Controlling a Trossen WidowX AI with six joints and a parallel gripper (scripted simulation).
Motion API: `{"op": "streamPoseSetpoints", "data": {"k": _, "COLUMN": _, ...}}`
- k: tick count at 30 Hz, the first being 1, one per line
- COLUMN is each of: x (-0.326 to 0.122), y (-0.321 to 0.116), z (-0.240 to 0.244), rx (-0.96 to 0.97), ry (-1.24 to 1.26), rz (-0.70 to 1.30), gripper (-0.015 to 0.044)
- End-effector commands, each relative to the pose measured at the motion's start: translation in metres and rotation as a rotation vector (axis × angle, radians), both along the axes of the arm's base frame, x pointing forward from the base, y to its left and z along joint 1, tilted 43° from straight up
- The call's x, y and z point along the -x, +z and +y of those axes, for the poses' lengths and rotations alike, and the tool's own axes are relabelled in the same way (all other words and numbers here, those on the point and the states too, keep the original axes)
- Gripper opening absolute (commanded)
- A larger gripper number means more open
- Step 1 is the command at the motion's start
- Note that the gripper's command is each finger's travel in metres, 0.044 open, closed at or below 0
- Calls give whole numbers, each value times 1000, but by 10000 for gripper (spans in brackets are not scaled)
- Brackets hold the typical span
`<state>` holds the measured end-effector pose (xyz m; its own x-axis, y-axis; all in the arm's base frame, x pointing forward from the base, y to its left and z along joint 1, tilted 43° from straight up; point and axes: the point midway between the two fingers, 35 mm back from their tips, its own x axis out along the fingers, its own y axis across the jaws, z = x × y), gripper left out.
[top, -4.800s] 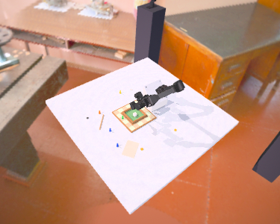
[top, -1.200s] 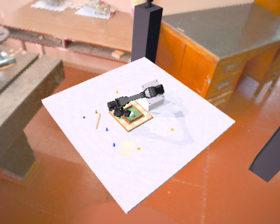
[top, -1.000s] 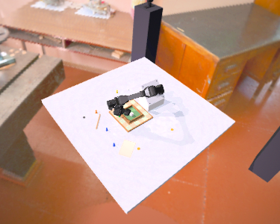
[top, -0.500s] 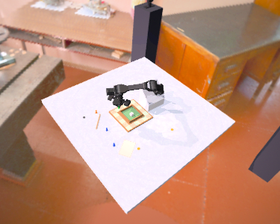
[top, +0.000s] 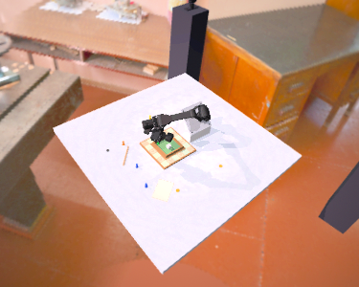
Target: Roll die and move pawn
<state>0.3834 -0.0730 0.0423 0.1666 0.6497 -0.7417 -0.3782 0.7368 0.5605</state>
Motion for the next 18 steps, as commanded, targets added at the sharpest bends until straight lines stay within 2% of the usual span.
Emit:
{"op": "streamPoseSetpoints", "data": {"k": 1, "x": 3, "y": 8, "z": 15, "rx": 3, "ry": -7, "rz": -9, "gripper": 0}}
{"op": "streamPoseSetpoints", "data": {"k": 18, "x": 32, "y": 21, "z": 87, "rx": -6, "ry": -7, "rz": -10, "gripper": 0}}
